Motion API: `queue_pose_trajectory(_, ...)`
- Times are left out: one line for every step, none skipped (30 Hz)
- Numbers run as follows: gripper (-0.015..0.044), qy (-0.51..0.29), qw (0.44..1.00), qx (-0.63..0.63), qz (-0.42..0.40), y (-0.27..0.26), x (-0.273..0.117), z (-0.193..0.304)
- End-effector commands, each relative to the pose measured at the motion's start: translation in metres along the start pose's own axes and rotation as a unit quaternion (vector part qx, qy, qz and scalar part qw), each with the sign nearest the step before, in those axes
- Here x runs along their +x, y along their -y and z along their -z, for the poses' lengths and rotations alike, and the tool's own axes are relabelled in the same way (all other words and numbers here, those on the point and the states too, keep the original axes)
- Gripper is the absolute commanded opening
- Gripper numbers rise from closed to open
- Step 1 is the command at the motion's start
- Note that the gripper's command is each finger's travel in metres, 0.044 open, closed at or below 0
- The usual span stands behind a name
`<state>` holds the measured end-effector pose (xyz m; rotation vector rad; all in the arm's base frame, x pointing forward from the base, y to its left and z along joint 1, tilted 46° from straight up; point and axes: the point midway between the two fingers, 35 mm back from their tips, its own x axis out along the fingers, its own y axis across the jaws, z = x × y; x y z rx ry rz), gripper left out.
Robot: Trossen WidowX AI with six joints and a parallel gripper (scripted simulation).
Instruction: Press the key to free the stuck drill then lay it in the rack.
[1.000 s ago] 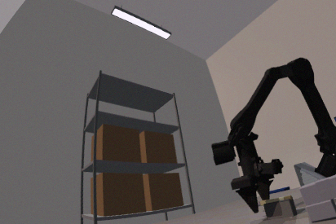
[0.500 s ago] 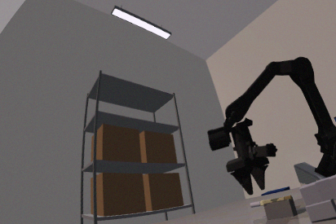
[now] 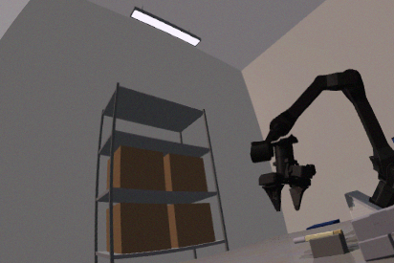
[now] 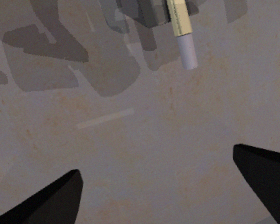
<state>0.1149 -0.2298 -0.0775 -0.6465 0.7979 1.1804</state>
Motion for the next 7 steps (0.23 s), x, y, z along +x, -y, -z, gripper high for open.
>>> queue_pose_trajectory(0.0440,-0.058,0.997,0.053,0.012,-0.052,-0.021,0.032)
queue_pose_trajectory(0.0440,-0.072,0.995,0.065,0.013,-0.065,-0.025,0.039)
queue_pose_trajectory(0.0440,-0.085,0.993,0.078,0.014,-0.078,-0.030,0.045)
queue_pose_trajectory(0.0440,-0.098,0.991,0.091,0.014,-0.092,-0.034,0.050)
queue_pose_trajectory(0.0440,-0.111,0.988,0.105,0.014,-0.107,-0.038,0.055)
queue_pose_trajectory(0.0440,-0.123,0.985,0.119,0.013,-0.121,-0.042,0.060)
queue_pose_trajectory(0.0440,-0.135,0.982,0.133,0.012,-0.136,-0.045,0.063)
